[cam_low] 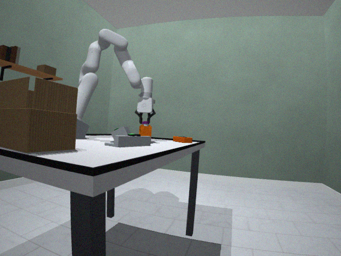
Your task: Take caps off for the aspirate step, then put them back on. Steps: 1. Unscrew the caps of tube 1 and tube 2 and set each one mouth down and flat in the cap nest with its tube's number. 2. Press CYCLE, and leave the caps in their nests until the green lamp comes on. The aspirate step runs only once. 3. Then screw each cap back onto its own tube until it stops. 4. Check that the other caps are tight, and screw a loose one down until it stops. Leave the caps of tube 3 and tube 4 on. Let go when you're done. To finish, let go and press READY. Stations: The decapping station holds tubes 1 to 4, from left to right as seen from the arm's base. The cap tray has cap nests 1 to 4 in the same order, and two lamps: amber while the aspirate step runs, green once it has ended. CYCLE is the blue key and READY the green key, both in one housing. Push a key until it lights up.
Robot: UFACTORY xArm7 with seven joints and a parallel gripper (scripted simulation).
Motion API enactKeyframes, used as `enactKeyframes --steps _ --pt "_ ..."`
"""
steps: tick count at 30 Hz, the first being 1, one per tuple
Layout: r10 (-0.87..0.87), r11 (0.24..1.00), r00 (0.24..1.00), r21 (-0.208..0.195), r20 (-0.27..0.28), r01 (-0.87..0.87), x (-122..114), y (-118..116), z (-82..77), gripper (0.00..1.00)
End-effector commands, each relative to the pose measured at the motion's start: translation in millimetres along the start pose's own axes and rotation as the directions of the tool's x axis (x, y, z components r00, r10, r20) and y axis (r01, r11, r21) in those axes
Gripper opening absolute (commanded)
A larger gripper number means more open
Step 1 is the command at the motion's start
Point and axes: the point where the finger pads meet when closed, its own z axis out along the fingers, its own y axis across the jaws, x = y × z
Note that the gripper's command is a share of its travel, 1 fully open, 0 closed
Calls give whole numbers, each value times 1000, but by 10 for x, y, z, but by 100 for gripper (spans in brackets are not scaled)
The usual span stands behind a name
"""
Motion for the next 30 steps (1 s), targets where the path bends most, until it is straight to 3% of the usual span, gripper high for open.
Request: enactKeyframes --steps 1,10,12,17,23,24,30 --pt "-178 984 984 -4 -4 178 8 15 -18 46" --pt "-513 858 858 -5 -3 513 8 15 -18 46" --pt "-513 858 858 -5 -3 513 8 15 -18 46" --pt "-663 749 749 -5 -2 663 8 15 -18 46" --pt "-663 749 749 -5 -2 663 8 15 -17 46" --pt "-663 749 749 -5 -2 663 8 15 -18 0" --pt "-663 749 749 -5 -2 663 8 15 -17 0"
